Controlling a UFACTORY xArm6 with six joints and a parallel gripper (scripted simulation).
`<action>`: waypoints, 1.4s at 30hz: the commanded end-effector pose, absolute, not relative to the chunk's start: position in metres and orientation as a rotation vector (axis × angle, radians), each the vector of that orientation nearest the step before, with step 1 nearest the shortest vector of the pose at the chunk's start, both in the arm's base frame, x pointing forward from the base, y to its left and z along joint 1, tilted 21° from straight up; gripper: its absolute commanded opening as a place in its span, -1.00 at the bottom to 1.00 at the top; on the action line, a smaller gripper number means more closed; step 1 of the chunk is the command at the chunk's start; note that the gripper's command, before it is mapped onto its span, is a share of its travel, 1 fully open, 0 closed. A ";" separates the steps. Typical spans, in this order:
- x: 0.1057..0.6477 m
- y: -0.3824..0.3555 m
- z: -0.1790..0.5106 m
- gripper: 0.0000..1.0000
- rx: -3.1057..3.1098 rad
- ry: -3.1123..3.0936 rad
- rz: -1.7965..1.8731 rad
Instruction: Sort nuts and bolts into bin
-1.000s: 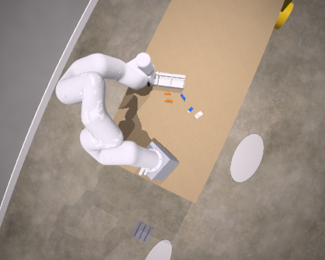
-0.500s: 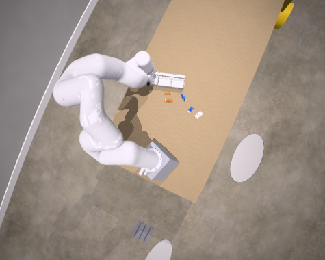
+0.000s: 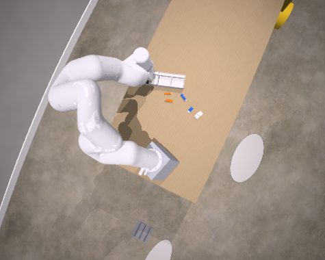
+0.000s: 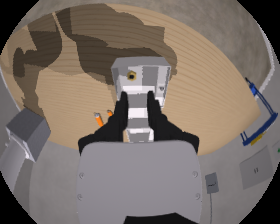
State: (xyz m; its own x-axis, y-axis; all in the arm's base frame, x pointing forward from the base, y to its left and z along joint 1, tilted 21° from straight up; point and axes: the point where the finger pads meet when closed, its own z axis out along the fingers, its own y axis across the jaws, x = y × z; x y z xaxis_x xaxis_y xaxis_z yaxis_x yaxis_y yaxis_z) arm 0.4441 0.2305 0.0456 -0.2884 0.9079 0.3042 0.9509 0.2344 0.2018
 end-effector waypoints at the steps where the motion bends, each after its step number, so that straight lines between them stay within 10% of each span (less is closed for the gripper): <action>1: 0.444 0.230 0.048 -0.39 -1.795 -2.369 -0.530; 3: 0.444 0.230 0.048 -0.39 -1.795 -2.369 -0.530; 4: 0.443 0.229 0.052 1.00 -1.795 -2.369 -0.530; 42: 0.430 0.184 0.170 1.00 -1.795 -2.369 -0.530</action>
State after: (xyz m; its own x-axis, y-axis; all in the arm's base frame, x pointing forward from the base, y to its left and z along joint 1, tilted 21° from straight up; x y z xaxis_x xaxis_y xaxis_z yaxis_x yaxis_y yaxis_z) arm 0.4299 0.1866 0.1630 -0.2880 0.9083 0.3033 0.9512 0.2347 0.2003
